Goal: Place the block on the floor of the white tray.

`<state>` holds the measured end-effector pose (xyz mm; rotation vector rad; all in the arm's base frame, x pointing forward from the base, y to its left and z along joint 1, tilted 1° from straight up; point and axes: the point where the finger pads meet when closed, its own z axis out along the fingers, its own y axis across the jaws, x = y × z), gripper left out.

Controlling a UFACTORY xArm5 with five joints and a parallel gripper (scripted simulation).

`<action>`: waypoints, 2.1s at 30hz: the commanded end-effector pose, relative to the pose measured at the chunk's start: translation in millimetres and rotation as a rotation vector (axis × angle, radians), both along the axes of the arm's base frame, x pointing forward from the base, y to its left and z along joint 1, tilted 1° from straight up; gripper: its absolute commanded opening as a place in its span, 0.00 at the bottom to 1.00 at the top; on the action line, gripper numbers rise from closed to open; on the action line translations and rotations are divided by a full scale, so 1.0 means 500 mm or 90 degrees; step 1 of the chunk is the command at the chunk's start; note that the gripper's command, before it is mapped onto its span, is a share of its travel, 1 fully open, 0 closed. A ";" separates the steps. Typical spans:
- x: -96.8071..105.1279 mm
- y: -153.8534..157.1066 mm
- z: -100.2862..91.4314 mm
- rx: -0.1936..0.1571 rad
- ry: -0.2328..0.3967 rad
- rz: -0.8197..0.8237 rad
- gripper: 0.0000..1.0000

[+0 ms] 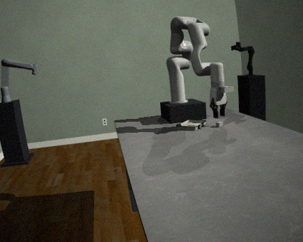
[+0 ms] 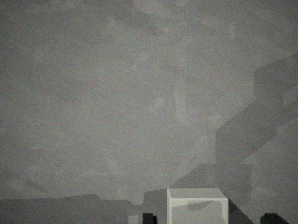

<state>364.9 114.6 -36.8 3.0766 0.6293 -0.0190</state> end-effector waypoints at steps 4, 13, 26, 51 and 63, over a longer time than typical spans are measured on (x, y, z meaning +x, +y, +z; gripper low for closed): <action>0.002 0.000 -0.007 0.001 -0.002 0.003 0.60; 0.002 -0.001 -0.026 0.001 -0.002 0.003 0.60; 0.002 -0.002 -0.044 0.001 -0.002 0.003 0.60; 0.002 -0.002 -0.051 0.001 -0.002 0.003 0.60; 0.001 -0.002 -0.085 0.001 -0.002 0.003 0.60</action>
